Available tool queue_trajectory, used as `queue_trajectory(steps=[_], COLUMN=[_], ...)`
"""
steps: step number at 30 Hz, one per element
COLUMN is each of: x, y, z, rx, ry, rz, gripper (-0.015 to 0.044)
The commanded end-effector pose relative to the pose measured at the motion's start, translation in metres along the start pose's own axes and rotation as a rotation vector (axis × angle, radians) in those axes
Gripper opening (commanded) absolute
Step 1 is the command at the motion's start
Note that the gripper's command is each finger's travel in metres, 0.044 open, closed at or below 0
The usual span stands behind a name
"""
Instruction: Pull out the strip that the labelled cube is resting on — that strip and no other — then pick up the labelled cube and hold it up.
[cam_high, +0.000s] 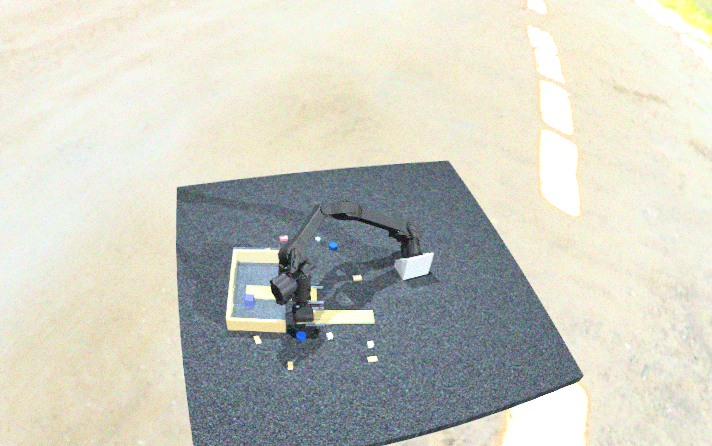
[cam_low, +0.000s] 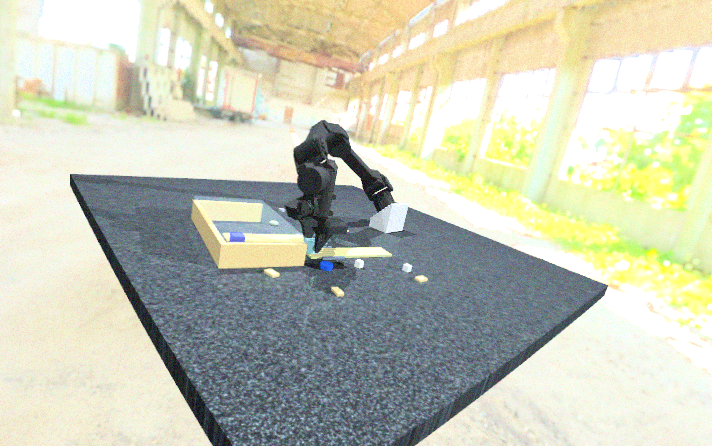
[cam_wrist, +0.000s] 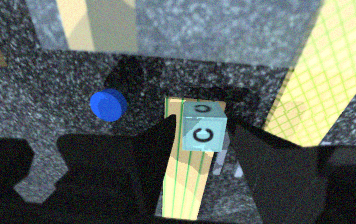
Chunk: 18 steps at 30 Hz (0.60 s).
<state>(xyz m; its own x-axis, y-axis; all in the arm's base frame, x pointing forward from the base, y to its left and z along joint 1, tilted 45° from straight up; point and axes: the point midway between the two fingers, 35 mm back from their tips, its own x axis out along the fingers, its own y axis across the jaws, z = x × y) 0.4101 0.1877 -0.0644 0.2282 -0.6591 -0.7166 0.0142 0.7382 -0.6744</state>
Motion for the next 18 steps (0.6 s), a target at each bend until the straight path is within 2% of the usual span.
queue_trajectory(steps=[1, 9, 13, 18], x=[-0.001, -0.001, -0.003, -0.014], y=[0.001, 0.001, 0.0, -0.005], z=[0.0, 0.0, -0.002, -0.014], rx=[-0.001, -0.001, -0.001, -0.003], ry=[-0.001, -0.001, -0.001, -0.002], rz=[0.001, 0.001, 0.001, 0.001], gripper=[0.0145, 0.0092, 0.0, 0.0])
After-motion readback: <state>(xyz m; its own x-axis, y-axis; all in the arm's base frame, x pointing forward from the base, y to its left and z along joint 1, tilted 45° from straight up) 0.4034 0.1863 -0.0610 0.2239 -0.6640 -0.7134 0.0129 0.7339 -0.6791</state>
